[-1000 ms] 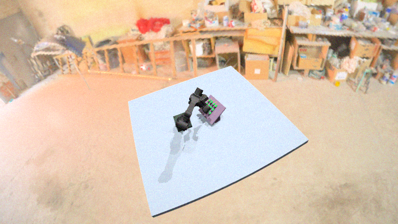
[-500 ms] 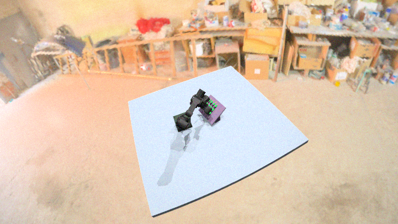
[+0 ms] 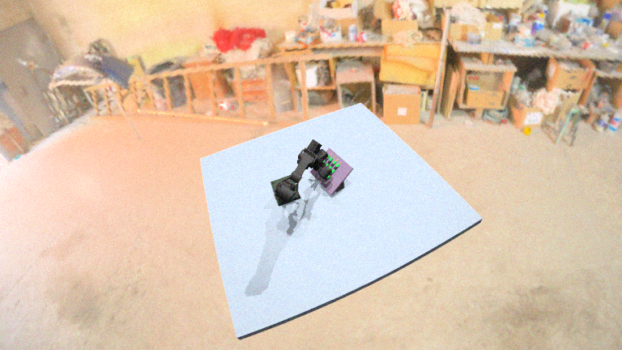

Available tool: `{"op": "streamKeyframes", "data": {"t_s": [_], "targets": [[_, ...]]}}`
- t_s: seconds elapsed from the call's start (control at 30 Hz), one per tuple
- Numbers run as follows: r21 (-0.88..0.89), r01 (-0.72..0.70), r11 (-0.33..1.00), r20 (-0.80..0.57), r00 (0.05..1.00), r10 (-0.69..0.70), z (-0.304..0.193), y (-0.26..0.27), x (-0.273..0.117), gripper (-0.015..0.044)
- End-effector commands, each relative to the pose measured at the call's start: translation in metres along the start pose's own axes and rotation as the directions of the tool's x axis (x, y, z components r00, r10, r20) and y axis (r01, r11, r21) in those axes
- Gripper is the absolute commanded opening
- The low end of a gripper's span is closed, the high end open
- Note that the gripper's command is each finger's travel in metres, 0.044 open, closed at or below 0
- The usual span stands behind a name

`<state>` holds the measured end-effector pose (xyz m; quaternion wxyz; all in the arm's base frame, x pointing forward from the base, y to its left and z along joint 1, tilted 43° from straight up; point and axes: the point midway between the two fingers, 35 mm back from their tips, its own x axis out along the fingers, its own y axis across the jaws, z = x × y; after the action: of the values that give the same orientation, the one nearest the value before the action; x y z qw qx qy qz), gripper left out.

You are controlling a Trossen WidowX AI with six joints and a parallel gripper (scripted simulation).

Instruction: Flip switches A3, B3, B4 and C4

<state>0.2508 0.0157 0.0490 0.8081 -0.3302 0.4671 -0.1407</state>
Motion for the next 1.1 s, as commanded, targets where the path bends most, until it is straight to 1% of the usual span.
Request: {"op": "streamKeyframes", "data": {"t_s": [0.0,1.07], "targets": [[-0.005,-0.005,1.000,0.000,1.000,0.005,-0.0001,0.0009,0.0003,0.0000],[-0.005,-0.005,1.000,0.000,1.000,0.005,-0.0002,0.0009,0.0040,0.0000]]}}
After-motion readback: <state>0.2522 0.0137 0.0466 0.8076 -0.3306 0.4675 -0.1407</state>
